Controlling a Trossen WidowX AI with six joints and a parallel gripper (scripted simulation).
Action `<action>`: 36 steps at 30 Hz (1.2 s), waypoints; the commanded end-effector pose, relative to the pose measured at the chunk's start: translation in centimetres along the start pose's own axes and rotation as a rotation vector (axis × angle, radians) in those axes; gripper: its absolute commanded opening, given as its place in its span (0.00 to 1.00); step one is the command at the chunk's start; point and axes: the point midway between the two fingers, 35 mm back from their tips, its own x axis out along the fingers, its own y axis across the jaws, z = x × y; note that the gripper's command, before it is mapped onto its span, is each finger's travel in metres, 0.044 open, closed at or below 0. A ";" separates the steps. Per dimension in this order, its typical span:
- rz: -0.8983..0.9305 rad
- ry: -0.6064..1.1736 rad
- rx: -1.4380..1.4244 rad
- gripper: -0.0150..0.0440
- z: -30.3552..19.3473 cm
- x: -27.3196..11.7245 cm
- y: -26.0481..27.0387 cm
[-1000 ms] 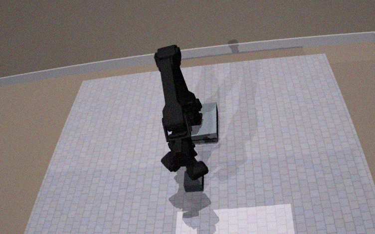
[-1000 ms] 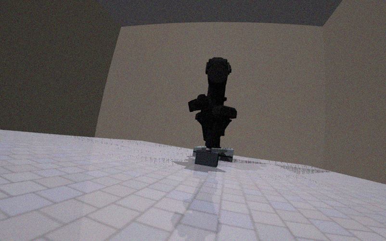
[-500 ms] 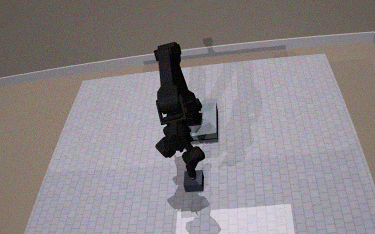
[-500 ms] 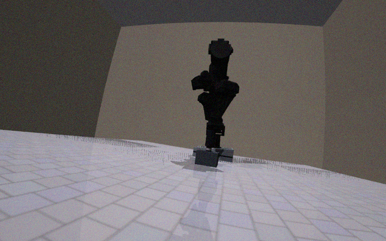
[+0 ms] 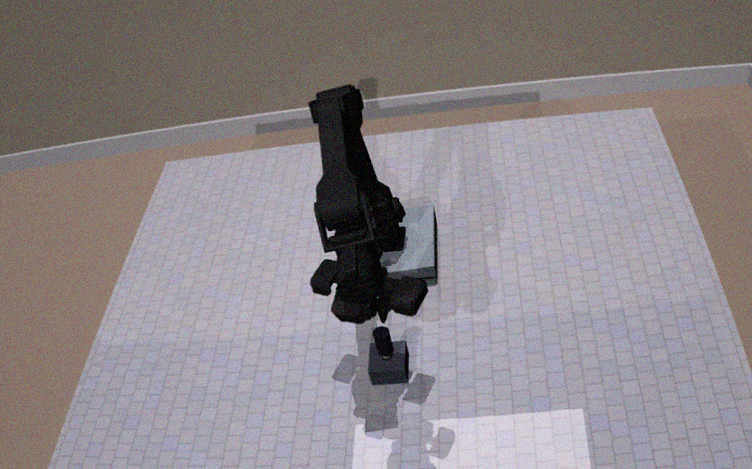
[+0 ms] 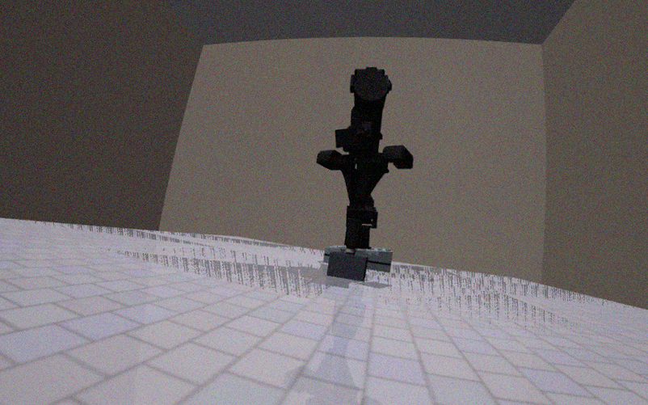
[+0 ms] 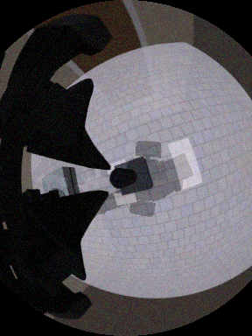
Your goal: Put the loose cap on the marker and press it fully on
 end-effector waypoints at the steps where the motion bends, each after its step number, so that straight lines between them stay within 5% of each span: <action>1: -0.001 -0.002 -0.390 0.25 0.0 0.3 0.0; 36: -0.001 -0.002 -0.390 0.25 0.0 3.2 0.0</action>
